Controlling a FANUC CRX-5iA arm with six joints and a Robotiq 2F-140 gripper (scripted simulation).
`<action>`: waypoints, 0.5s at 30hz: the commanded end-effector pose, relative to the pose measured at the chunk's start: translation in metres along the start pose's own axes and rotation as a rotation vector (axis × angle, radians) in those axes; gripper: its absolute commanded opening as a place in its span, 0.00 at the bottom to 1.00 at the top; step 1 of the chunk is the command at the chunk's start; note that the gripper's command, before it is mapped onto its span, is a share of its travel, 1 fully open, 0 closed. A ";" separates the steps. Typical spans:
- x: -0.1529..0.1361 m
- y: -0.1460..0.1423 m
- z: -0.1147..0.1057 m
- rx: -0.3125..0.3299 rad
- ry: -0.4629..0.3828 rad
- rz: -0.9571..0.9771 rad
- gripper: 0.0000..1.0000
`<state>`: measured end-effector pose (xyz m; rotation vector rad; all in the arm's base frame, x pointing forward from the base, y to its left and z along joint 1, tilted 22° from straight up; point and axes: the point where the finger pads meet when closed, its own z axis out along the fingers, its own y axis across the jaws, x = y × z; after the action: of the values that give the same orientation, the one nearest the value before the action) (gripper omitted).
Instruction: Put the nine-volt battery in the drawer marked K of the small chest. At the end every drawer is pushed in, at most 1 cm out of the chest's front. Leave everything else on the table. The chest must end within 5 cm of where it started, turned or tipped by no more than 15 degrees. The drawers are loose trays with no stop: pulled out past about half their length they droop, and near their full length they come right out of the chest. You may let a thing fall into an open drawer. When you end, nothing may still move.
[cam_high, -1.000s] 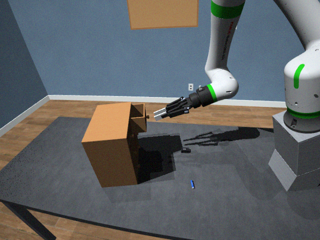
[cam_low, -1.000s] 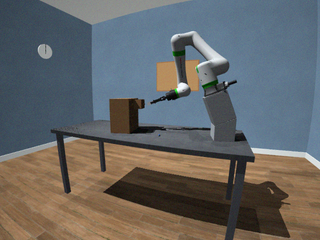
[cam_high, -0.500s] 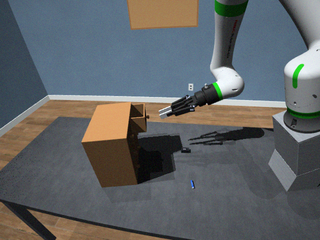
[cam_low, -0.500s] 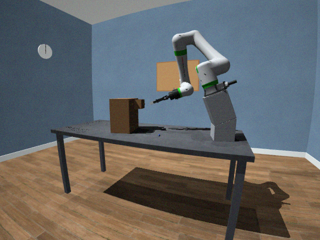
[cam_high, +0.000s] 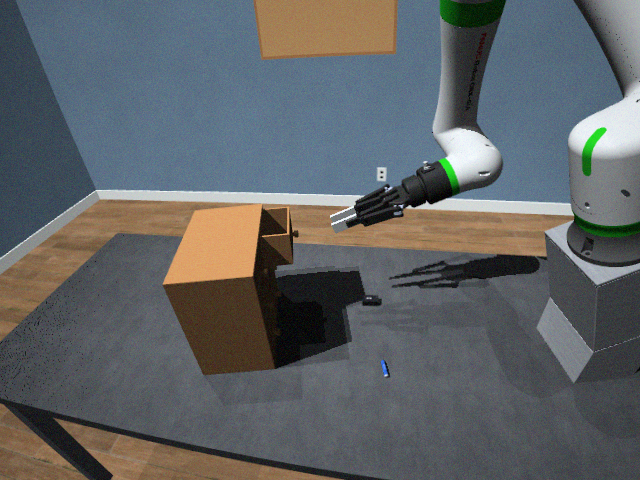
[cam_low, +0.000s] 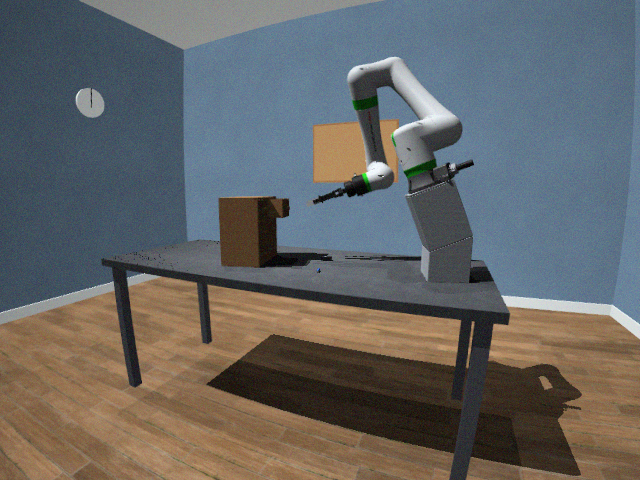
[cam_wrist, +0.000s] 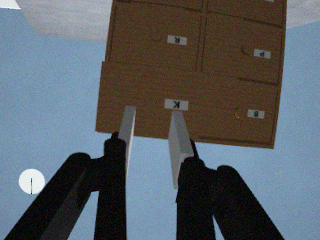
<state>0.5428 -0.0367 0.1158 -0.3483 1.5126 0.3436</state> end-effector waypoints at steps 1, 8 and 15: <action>0.000 0.000 0.000 0.000 0.004 0.000 0.20; -0.002 0.000 -0.004 0.000 0.041 0.000 0.20; -0.005 0.000 -0.011 0.000 0.099 0.000 0.20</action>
<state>0.5360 -0.0399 0.1190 -0.3636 1.5792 0.3336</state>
